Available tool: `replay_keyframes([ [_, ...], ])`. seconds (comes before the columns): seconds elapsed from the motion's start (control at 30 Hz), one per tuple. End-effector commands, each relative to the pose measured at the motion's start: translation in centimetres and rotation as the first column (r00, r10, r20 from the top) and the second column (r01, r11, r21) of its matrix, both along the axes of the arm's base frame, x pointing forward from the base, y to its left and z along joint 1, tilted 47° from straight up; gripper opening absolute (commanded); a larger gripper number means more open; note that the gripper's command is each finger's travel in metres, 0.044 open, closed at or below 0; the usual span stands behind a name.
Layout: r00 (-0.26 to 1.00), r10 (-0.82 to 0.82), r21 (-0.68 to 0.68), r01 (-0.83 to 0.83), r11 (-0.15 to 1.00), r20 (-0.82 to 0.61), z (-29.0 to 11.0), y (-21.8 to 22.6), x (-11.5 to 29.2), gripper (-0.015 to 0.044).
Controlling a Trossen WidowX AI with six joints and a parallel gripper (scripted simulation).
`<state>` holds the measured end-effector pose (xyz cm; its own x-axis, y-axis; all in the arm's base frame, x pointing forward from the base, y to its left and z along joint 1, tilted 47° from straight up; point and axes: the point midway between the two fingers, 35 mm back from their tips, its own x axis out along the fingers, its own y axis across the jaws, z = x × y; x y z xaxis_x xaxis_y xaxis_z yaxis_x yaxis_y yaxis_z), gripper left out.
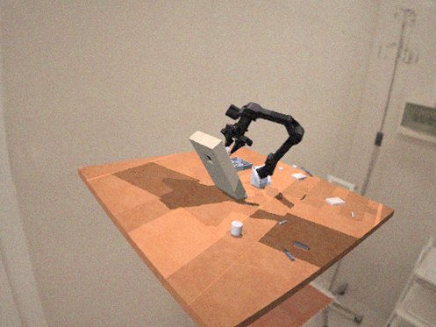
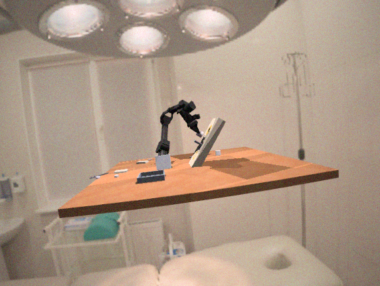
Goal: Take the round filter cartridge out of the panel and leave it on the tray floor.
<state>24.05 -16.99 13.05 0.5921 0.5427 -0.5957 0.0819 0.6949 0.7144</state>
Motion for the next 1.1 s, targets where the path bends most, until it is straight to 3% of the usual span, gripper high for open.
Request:
replay_keyframes([
  [0.0,1.0,-0.015,-0.006,0.015,1.0,0.0,1.5,-1.6,-1.3,0.0],
  [0.3,0.999,-0.034,-0.001,0.034,0.999,-0.002,3.7,-3.4,-3.4,0.0],
  [0.93,1.0,0.019,-0.008,-0.019,1.0,0.009,-3.2,-8.9,-3.1,0.0],
  [1.07,1.0,-0.001,0.006,0.001,1.0,-0.019,-2.9,-8.5,-3.4,0.0],
])
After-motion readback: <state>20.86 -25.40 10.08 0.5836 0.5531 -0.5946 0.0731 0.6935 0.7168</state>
